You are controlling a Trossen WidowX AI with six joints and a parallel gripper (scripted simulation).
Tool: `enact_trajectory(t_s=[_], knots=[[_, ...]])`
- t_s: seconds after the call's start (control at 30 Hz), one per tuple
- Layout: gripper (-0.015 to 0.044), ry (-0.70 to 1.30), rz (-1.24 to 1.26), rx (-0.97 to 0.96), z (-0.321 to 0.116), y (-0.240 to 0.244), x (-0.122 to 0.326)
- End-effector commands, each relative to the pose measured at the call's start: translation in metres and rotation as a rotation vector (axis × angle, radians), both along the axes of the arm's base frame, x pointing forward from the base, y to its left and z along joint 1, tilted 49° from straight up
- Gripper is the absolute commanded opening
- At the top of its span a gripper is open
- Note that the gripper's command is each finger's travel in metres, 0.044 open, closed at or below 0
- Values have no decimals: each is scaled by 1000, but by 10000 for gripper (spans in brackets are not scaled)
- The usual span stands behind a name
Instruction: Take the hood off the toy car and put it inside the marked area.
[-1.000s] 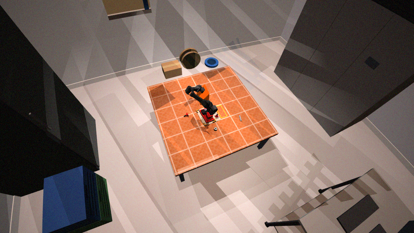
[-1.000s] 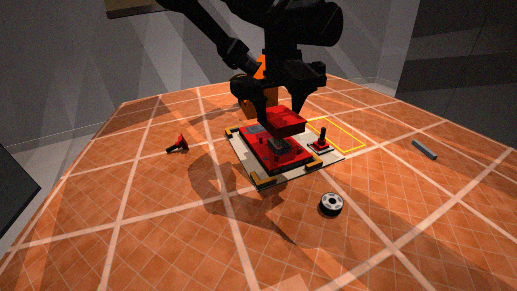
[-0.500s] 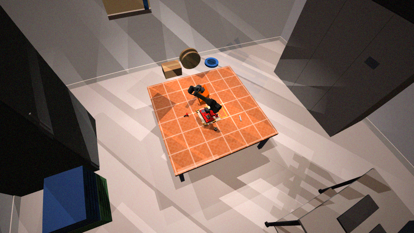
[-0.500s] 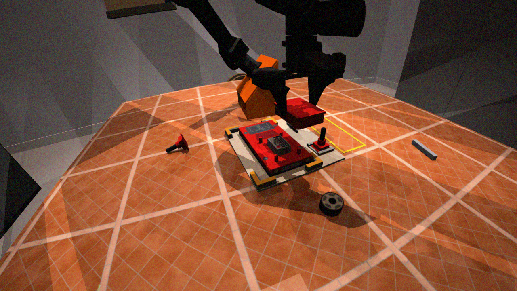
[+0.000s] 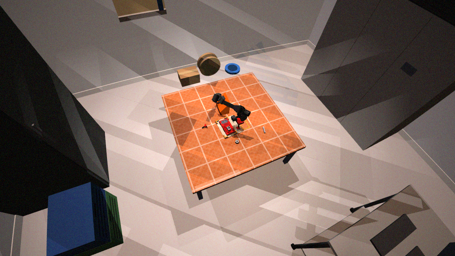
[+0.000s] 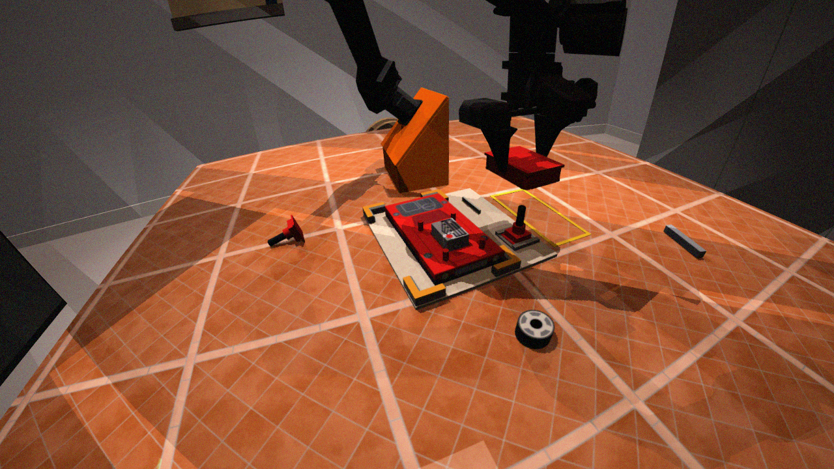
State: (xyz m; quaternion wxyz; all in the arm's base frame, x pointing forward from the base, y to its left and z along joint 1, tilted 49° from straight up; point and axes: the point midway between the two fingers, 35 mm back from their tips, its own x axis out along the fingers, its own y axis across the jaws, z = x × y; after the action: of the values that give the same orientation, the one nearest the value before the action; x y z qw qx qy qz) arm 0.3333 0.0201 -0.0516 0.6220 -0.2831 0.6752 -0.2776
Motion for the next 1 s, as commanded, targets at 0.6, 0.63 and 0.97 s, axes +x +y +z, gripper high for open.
enact_trajectory(t_s=[0.6, 0.63, 0.97], knots=[[0, -6, -15, -10, -57, 50, -27], [0, -6, -15, -10, -57, 50, -27], [0, -6, -14, -9, -62, 45, -27]])
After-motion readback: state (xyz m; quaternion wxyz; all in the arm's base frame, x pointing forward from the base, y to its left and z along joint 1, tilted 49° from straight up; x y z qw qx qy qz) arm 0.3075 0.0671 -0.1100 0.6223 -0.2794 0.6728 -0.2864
